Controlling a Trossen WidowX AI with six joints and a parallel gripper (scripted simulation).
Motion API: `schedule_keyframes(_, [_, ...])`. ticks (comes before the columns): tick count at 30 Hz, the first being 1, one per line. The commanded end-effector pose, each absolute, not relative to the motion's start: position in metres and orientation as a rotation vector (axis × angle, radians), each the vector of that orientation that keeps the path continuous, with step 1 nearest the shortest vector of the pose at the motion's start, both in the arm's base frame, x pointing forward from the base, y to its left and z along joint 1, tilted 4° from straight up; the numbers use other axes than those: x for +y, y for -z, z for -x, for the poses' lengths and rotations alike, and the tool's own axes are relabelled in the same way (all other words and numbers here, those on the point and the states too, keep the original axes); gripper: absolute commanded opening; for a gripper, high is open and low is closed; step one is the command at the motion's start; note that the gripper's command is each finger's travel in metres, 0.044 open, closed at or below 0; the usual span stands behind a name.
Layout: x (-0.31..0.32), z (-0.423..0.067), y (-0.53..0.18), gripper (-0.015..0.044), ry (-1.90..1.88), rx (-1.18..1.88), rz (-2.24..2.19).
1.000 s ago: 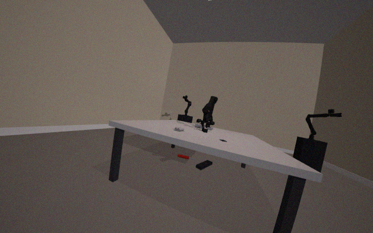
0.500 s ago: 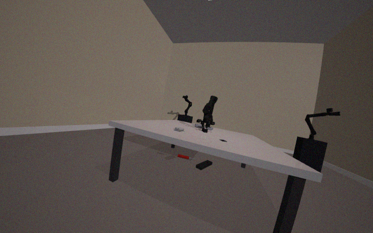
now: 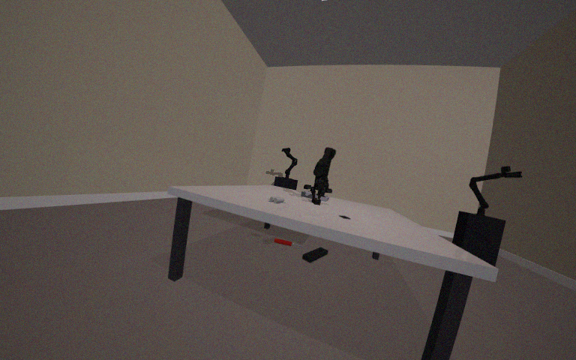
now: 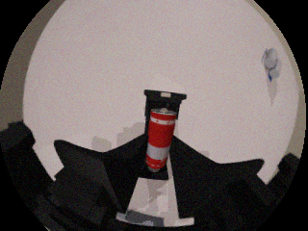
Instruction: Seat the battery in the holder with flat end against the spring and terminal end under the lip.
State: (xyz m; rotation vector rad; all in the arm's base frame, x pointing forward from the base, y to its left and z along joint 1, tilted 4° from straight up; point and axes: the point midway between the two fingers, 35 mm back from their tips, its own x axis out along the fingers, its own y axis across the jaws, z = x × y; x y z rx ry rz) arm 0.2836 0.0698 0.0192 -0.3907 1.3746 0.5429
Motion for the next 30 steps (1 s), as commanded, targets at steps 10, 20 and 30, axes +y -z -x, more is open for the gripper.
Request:
schedule_keyframes(10, [0.0692, -0.2812, -0.0163, 0.0086, -0.529, 1.477, 0.424])
schedule_keyframes(20, [0.0708, -0.2831, -0.0160, 0.0086, -0.527, 1.511, 0.439])
schedule_keyframes(30, [0.0754, -0.2898, -0.0166, 0.0086, -0.527, 1.514, 0.440])
